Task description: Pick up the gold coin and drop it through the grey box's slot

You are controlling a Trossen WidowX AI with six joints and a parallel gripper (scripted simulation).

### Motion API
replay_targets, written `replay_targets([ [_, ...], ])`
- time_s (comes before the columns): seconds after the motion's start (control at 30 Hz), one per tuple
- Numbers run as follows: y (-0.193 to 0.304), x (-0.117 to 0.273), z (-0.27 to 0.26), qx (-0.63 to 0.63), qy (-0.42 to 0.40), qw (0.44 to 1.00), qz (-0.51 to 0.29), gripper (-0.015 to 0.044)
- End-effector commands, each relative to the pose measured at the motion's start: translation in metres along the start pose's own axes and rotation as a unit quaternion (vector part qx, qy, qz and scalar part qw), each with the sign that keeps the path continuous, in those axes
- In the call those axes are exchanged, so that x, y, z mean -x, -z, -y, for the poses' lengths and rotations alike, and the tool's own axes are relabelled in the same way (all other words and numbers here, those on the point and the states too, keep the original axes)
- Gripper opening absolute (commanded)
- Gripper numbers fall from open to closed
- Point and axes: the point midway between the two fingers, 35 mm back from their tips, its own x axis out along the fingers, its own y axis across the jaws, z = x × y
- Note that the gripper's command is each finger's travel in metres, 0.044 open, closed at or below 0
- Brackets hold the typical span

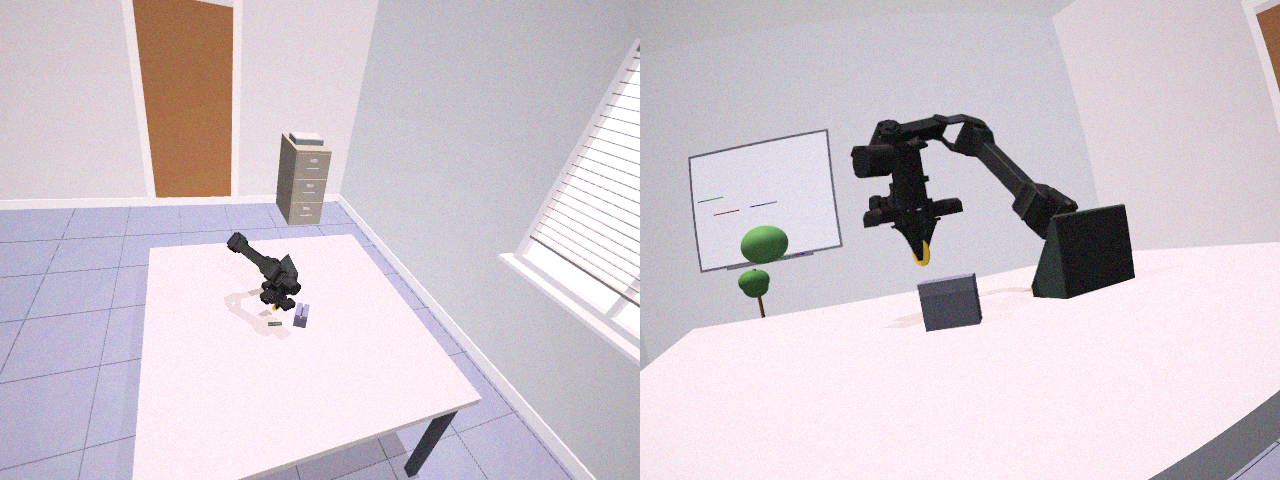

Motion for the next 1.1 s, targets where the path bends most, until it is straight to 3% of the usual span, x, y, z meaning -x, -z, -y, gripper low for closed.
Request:
replay_targets([
  [0.0,-0.002,0.001,0.001,0.058,-0.002,0.998,-0.001,0.0],
  [0.6,-0.005,0.002,0.002,0.353,-0.002,0.936,0.0,0.0],
  [1.07,0.013,0.003,-0.01,0.364,-0.004,0.931,-0.002,0.0],
])
